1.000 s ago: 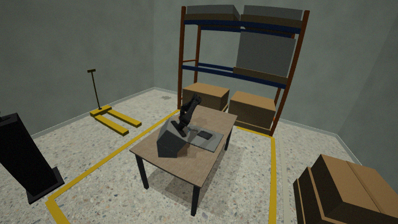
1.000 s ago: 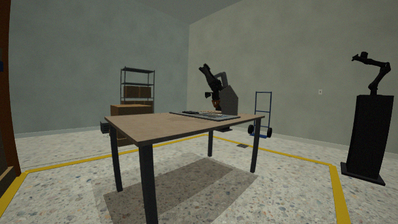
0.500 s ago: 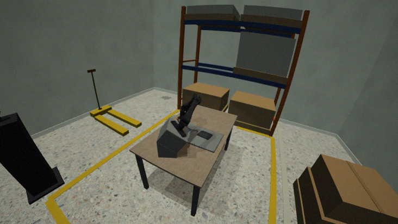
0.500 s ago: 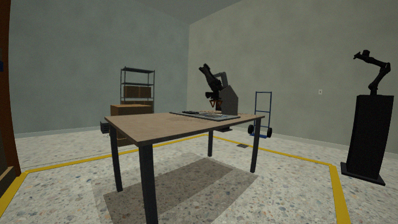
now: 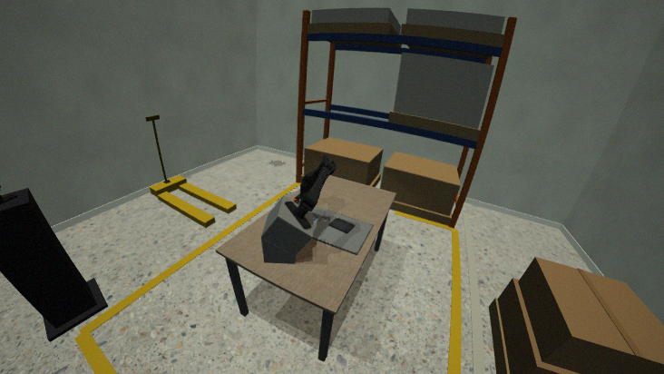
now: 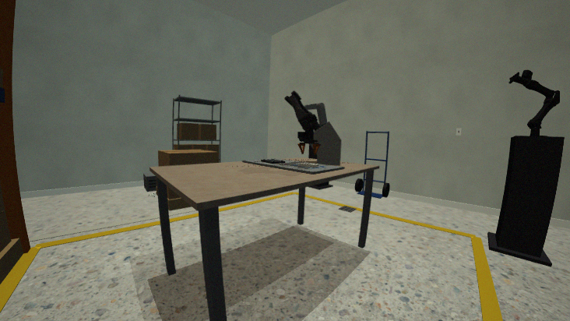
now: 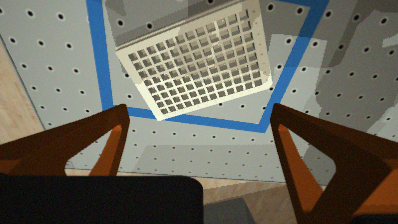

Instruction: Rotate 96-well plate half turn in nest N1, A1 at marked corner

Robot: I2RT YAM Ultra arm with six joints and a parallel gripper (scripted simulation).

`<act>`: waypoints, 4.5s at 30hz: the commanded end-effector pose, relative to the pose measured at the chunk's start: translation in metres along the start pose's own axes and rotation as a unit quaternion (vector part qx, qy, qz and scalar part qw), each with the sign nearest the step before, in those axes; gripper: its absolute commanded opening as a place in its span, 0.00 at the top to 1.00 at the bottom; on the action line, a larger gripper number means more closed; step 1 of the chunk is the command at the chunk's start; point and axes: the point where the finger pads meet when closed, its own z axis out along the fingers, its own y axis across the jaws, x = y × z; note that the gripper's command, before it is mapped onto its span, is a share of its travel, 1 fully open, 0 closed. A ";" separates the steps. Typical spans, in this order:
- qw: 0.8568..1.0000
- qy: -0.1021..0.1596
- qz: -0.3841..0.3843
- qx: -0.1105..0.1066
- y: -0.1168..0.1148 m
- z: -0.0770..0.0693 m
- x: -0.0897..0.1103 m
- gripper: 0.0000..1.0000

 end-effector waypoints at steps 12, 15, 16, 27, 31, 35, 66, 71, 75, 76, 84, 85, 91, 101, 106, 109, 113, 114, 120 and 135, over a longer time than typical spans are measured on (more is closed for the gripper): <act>0.985 -0.009 -0.172 0.000 0.004 -0.006 -0.004 0.00; 0.985 -0.009 -0.172 0.000 0.004 -0.006 -0.004 0.00; 0.985 -0.009 -0.172 0.000 0.004 -0.006 -0.004 0.00; 0.985 -0.009 -0.172 0.000 0.004 -0.006 -0.004 0.00; 0.985 -0.009 -0.172 0.000 0.004 -0.006 -0.004 0.00; 0.985 -0.009 -0.172 0.000 0.004 -0.006 -0.004 0.00; 0.866 -0.009 -0.499 0.003 0.004 -0.006 -0.004 0.00; 0.822 -0.008 -0.570 0.004 0.004 -0.006 -0.004 0.00; 0.782 -0.008 -0.623 0.005 0.004 -0.006 -0.004 0.00; 0.782 -0.008 -0.623 0.005 0.004 -0.006 -0.004 0.00; 0.704 -0.007 -0.710 0.006 0.004 -0.006 -0.004 0.00; 0.692 -0.007 -0.722 0.006 0.004 -0.006 -0.004 0.00; 0.617 -0.007 -0.787 0.006 0.004 -0.006 -0.004 0.00; 0.575 -0.006 -0.818 0.007 0.004 -0.006 -0.004 0.00; 0.575 -0.006 -0.818 0.007 0.004 -0.006 -0.004 0.00; 0.575 -0.006 -0.818 0.007 0.004 -0.006 -0.004 0.00; 0.575 -0.006 -0.818 0.007 0.004 -0.006 -0.004 0.00; 0.575 -0.006 -0.818 0.007 0.004 -0.006 -0.004 0.00; 0.575 -0.006 -0.818 0.007 0.004 -0.006 -0.004 0.00; 0.575 -0.006 -0.818 0.007 0.004 -0.006 -0.004 0.00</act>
